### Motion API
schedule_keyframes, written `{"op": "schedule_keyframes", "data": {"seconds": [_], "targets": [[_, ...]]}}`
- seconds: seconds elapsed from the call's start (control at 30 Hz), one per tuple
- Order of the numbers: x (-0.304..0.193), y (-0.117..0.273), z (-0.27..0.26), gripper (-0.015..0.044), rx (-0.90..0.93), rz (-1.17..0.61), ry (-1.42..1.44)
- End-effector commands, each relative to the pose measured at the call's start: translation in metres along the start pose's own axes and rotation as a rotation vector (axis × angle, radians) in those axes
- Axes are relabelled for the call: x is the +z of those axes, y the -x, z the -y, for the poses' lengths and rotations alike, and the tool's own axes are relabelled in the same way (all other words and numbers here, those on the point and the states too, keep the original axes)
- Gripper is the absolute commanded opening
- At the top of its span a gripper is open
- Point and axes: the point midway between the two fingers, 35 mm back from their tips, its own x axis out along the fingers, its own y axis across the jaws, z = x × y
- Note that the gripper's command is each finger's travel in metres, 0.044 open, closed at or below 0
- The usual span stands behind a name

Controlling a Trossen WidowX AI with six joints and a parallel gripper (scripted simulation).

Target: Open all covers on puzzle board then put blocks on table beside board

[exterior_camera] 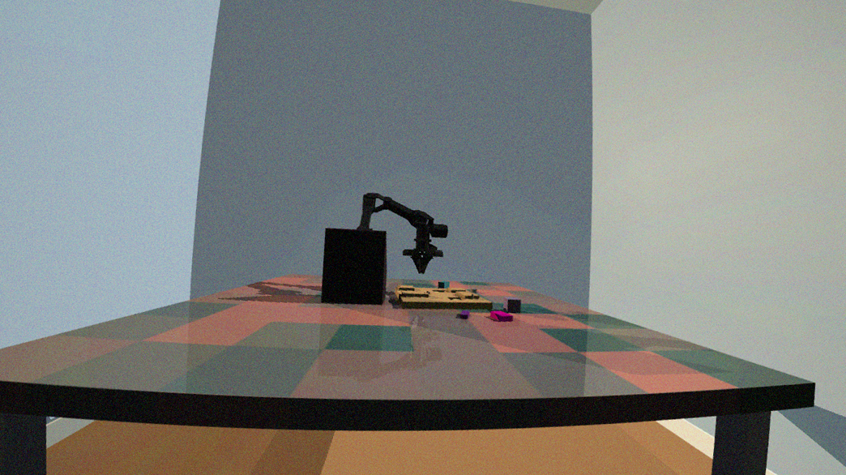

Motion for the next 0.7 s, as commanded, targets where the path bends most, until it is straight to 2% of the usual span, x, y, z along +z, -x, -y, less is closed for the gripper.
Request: {"op": "schedule_keyframes", "data": {"seconds": [0.0, 0.67], "targets": [[-0.014, -0.003, 0.02, 0.0, 0.006, -0.007, 0.155], [-0.089, -0.003, 0.091, 0.0, 0.019, 0.027, 1.022]]}}
